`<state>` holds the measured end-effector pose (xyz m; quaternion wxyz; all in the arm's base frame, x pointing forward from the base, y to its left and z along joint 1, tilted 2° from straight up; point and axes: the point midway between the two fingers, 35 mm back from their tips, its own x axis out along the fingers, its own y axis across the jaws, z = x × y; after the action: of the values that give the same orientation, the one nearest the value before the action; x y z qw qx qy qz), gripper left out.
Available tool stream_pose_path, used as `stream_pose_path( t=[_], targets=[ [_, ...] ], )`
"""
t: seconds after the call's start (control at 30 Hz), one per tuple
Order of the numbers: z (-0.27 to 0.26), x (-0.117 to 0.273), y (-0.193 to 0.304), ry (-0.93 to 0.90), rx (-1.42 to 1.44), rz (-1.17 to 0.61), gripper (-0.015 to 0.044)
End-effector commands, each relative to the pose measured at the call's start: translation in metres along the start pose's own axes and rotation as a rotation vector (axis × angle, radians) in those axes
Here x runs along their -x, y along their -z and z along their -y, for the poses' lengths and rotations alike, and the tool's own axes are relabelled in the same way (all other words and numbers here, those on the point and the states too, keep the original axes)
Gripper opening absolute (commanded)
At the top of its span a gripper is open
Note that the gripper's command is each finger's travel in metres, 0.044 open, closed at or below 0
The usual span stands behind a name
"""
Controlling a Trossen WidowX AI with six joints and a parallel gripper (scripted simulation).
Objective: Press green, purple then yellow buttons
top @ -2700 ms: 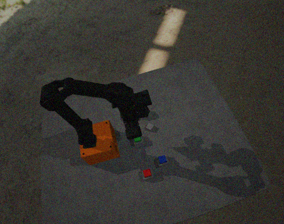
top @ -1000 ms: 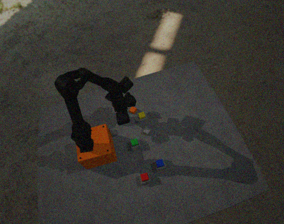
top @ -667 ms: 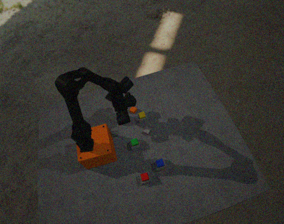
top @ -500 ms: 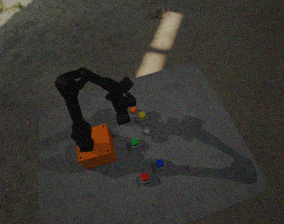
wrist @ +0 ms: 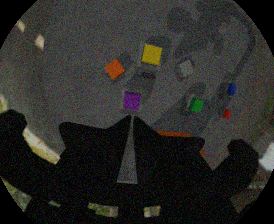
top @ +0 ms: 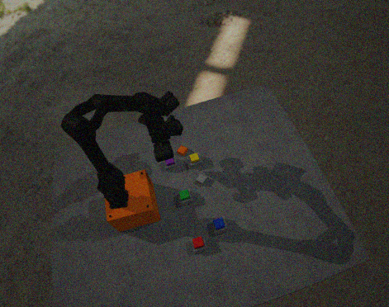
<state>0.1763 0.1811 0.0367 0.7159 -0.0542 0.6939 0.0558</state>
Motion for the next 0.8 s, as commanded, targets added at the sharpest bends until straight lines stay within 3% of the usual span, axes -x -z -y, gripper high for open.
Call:
stream_pose_path(
  t=[0.0, 0.13, 0.33, 0.47, 0.63, 0.77],
  targets=[
    [-0.001, 0.026, -0.002, -0.010, -0.007, 0.021, 0.0020],
    [0.000, 0.027, -0.011, -0.010, -0.007, 0.022, 0.0020],
    [0.018, 0.030, -0.091, -0.008, -0.007, 0.029, 0.0020],
    [0.022, 0.030, -0.100, -0.007, -0.007, 0.030, 0.0020],
    [0.021, -0.029, -0.102, -0.007, -0.007, 0.030, 0.0020],
    [0.021, -0.032, -0.101, -0.007, -0.007, 0.030, 0.0020]
  ],
)
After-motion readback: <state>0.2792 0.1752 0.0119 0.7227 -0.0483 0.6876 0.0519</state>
